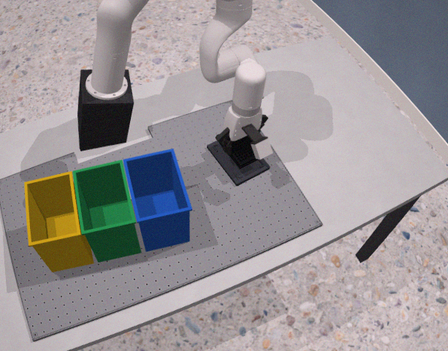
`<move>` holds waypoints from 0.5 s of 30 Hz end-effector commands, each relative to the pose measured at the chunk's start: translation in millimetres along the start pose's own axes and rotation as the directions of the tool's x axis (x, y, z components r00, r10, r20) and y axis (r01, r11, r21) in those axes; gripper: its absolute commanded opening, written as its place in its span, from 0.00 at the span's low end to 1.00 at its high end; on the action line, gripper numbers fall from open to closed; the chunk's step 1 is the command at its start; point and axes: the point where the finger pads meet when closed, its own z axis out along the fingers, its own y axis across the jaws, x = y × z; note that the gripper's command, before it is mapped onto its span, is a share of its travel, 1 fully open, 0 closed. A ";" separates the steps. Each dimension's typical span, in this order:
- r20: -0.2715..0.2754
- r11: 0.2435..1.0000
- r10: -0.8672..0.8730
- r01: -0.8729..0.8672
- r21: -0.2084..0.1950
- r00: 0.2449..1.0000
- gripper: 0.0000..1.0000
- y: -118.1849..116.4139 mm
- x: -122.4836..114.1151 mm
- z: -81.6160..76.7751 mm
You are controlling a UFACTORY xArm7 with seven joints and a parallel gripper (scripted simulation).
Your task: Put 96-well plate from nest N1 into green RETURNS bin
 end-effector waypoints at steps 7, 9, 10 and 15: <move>-0.002 1.000 0.000 0.000 0.001 1.000 0.00 -0.8 1.2 -12.9; -0.002 1.000 0.000 0.000 0.001 1.000 0.00 -0.8 1.2 -16.2; -0.002 1.000 0.000 0.000 0.001 1.000 0.00 -0.8 1.2 -17.9; -0.002 1.000 0.000 0.000 0.001 1.000 0.00 -0.8 1.2 -26.2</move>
